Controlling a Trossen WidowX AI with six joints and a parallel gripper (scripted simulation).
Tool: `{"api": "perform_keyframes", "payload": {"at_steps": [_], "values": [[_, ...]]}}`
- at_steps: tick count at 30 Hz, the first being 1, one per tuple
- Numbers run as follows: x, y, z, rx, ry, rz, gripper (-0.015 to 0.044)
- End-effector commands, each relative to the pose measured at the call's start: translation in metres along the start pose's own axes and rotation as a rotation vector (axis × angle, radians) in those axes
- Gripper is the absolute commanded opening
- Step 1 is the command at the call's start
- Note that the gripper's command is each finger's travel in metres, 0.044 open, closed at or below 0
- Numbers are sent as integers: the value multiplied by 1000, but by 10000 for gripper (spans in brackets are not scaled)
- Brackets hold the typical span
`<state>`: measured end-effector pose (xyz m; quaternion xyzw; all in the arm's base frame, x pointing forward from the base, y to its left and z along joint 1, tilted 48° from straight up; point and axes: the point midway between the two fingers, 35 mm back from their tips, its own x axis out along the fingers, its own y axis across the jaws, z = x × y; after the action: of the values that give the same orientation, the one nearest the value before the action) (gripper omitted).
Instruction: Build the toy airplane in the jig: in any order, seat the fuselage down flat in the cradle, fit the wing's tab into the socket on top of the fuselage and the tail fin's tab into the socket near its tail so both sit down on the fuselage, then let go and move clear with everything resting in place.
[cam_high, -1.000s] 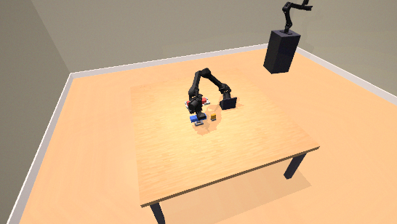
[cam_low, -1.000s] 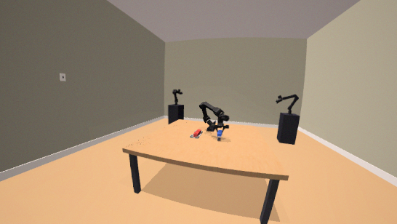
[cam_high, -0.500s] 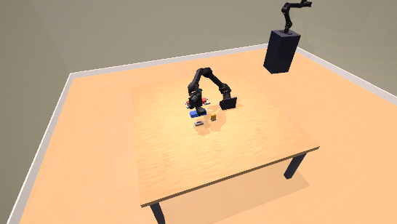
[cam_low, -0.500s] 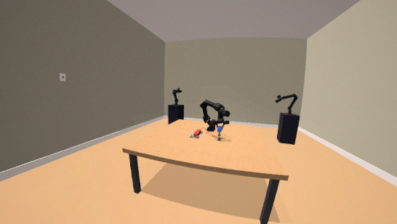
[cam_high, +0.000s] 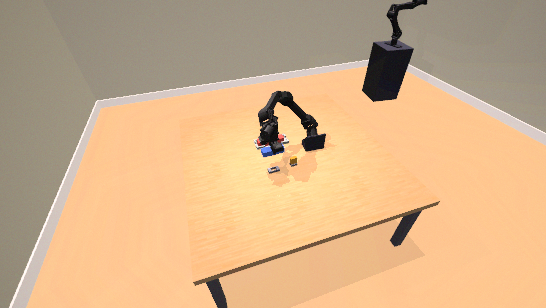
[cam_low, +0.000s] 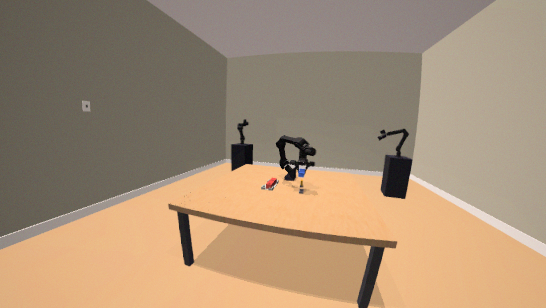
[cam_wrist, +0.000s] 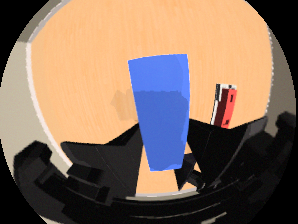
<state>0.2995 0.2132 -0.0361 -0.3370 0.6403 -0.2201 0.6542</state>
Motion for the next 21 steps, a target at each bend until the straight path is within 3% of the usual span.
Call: {"api": "perform_keyframes", "payload": {"at_steps": [1, 21], "values": [[-4, -13, 0, -45, 4, 10, 0], [-2, -78, -5, -382, 1, 18, 0]]}}
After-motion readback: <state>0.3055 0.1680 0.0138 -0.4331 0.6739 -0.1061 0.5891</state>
